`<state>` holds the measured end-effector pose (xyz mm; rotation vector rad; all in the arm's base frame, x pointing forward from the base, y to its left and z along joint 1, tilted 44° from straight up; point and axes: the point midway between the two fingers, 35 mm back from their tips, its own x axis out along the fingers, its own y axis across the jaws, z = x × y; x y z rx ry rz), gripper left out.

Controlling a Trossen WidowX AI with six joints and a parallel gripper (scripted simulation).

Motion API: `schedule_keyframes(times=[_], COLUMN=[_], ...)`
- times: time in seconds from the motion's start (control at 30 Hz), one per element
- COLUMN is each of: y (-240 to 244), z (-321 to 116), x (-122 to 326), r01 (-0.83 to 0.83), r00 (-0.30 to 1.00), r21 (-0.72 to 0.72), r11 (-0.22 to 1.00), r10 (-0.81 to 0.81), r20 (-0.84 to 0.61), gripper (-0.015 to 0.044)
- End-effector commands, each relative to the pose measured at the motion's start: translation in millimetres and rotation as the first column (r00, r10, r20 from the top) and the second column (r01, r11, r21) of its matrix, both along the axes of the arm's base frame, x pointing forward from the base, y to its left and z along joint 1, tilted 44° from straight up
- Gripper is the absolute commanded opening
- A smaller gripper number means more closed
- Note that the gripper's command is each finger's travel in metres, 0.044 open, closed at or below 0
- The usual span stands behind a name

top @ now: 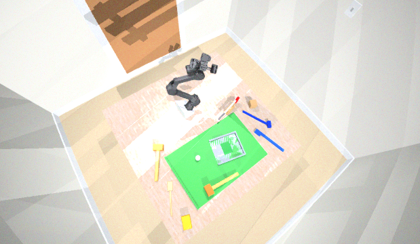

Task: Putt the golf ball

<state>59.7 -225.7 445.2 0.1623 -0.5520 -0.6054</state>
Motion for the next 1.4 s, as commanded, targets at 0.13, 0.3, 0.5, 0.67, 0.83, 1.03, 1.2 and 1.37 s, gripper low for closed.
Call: schedule_keyframes(times=[0.13,0.3,0.5,0.67,0.83,1.03,1.2,1.37], y=[36.3,105.6,202.3,279.7,341.7,389.7,405.7,401.8], z=[42.7,90.1,116.1,107.0,71.2,-0.4,-75.0,-152.6], x=[-11.3,-12.1,13.0,52.7,101.2,158.6,194.2,212.3], r01=[0.130,0.261,0.304,0.242,0.110,-0.096,-0.269,-0.423], r00=[0.992,0.963,0.938,0.944,0.969,0.990,0.958,0.832], r21=[-0.244,-0.564,-0.846,-0.964,-0.975,-0.864,-0.691,-0.478], r11=[0.961,0.783,0.439,0.110,-0.194,-0.494,-0.671,-0.769], r10=[-0.127,-0.249,-0.291,-0.256,-0.196,-0.133,-0.112,-0.122], r20=[0.028,0.101,0.187,0.208,0.149,-0.034,-0.264,-0.541], gripper=[0.0440,0.0440,0.0440,0.0440,0.0440,0.0440,0.0440,0.0440])
